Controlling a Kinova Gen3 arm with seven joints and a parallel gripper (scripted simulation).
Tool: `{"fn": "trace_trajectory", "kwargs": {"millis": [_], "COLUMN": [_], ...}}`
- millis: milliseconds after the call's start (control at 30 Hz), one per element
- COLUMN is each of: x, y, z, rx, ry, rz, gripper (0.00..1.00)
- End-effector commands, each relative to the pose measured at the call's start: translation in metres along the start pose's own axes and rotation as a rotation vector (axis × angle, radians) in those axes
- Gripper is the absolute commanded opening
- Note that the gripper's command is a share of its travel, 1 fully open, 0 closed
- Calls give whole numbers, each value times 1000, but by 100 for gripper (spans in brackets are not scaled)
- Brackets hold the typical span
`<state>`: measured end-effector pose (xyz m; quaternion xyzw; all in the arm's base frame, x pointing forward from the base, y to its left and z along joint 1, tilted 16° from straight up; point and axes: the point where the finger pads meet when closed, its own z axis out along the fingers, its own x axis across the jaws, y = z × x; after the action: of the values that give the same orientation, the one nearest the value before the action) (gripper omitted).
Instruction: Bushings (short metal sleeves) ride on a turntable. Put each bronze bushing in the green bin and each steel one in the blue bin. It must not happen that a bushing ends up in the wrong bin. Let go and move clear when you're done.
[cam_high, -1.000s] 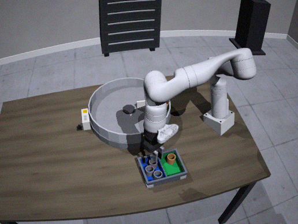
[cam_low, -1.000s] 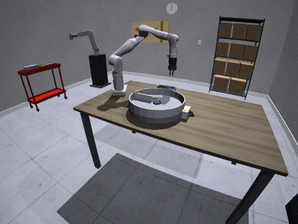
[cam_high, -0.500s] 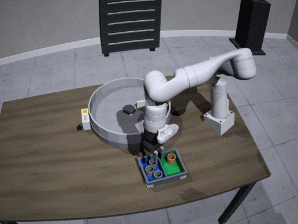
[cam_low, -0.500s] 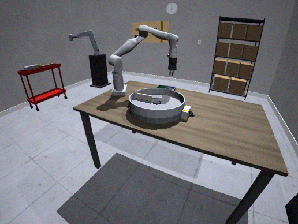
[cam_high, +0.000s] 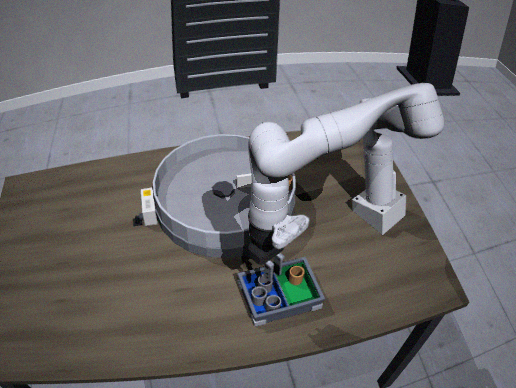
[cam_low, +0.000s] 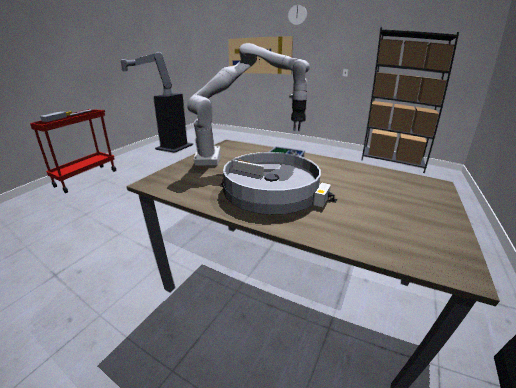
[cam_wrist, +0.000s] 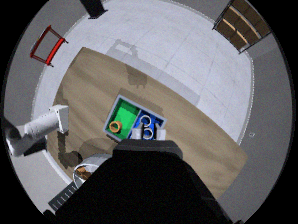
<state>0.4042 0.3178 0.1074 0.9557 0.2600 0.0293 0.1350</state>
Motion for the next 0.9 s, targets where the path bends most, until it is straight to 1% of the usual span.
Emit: {"fn": "trace_trajectory", "kwargs": {"millis": [0,400,433,567,733,867], "x": [0,0,-7,-39,-39,-70], "y": [0,0,8,41,41,74], "z": [-1,-1,0,3,3,7], "rx": [1,1,1,1,1,1], "ry": [2,2,2,2,2,2], "rz": [0,0,0,0,0,0], "gripper": [47,47,45,45,45,45]}}
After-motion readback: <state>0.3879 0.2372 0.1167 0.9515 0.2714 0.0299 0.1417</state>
